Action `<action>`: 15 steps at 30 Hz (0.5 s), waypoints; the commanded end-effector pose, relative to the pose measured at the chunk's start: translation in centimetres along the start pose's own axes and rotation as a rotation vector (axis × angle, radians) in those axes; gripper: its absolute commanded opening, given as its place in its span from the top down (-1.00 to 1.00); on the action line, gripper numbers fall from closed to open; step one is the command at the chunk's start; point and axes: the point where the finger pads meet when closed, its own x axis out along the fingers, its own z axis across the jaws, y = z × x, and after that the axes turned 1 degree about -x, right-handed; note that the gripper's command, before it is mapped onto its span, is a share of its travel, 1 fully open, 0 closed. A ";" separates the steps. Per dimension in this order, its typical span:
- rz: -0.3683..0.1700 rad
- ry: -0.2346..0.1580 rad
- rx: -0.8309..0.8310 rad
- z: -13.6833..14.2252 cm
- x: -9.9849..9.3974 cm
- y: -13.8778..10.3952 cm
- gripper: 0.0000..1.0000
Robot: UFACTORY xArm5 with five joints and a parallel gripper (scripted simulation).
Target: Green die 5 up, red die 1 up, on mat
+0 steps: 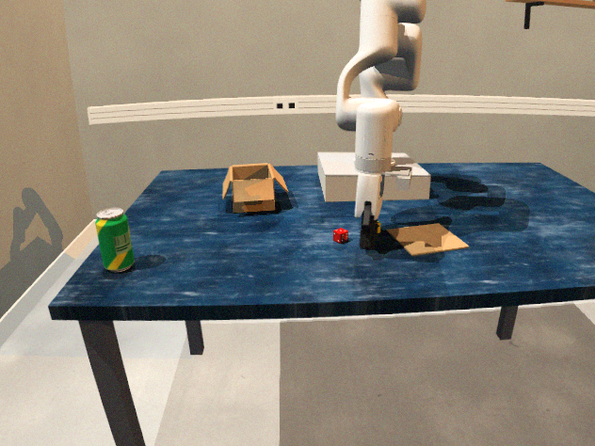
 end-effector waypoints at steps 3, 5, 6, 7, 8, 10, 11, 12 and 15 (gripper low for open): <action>0.000 -0.003 0.000 0.1 -0.1 0.0 0.17; 0.000 -0.003 0.000 0.1 -0.1 0.0 0.17; 0.000 -0.003 0.000 0.1 -0.1 0.0 0.17; 0.000 -0.003 0.000 0.1 -0.1 0.0 0.17; 0.000 -0.003 0.000 0.1 -0.1 0.0 0.17; 0.000 -0.003 0.000 0.1 -0.1 0.0 0.17; 0.000 -0.003 0.000 0.1 -0.1 0.0 0.17; 0.000 -0.003 0.000 0.1 -0.1 0.0 0.17; 0.000 -0.003 0.000 0.1 -0.1 0.0 0.58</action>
